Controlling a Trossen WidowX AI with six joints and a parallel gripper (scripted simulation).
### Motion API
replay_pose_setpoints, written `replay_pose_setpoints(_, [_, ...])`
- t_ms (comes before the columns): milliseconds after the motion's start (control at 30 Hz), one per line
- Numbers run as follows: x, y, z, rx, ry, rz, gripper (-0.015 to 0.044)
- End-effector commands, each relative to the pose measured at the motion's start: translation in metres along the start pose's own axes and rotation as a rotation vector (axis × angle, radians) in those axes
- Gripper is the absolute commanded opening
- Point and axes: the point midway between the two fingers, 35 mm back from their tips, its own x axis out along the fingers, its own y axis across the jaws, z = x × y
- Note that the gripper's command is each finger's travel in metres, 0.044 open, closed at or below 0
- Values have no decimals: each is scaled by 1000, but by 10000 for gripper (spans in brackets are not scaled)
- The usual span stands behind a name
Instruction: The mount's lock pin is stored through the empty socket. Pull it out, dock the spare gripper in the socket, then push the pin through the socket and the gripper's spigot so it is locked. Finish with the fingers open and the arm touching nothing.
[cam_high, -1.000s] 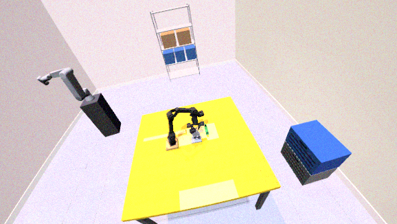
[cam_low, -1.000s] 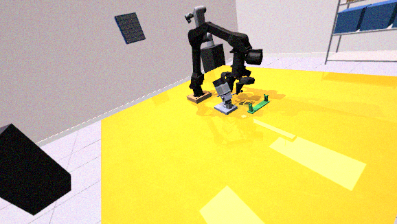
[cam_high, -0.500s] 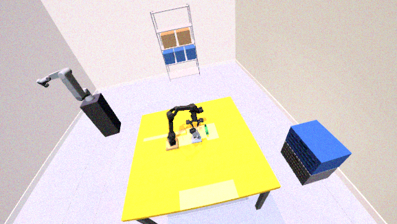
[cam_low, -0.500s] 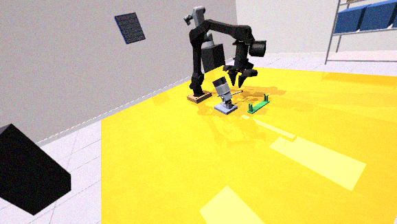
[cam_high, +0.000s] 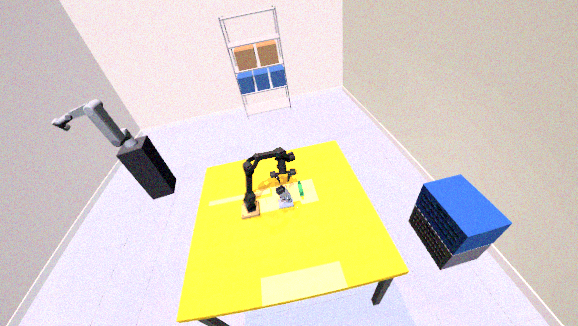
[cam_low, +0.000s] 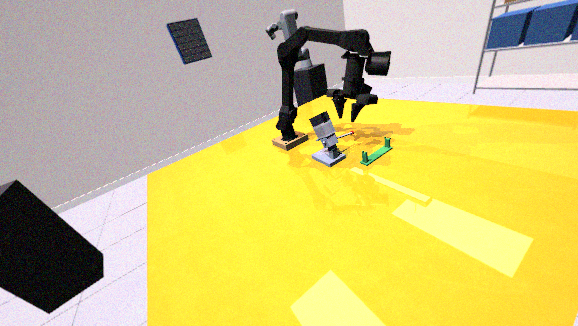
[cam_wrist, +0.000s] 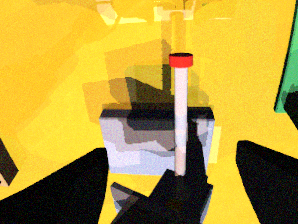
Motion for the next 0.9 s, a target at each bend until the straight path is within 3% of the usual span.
replay_pose_setpoints(0, [0, 0, 0, -2, -1, -1, 358])
replay_pose_setpoints(133, [0, 0, 0, -2, -1, -1, 440])
replay_pose_setpoints(867, [0, 0, 0, -2, -1, -1, 440])
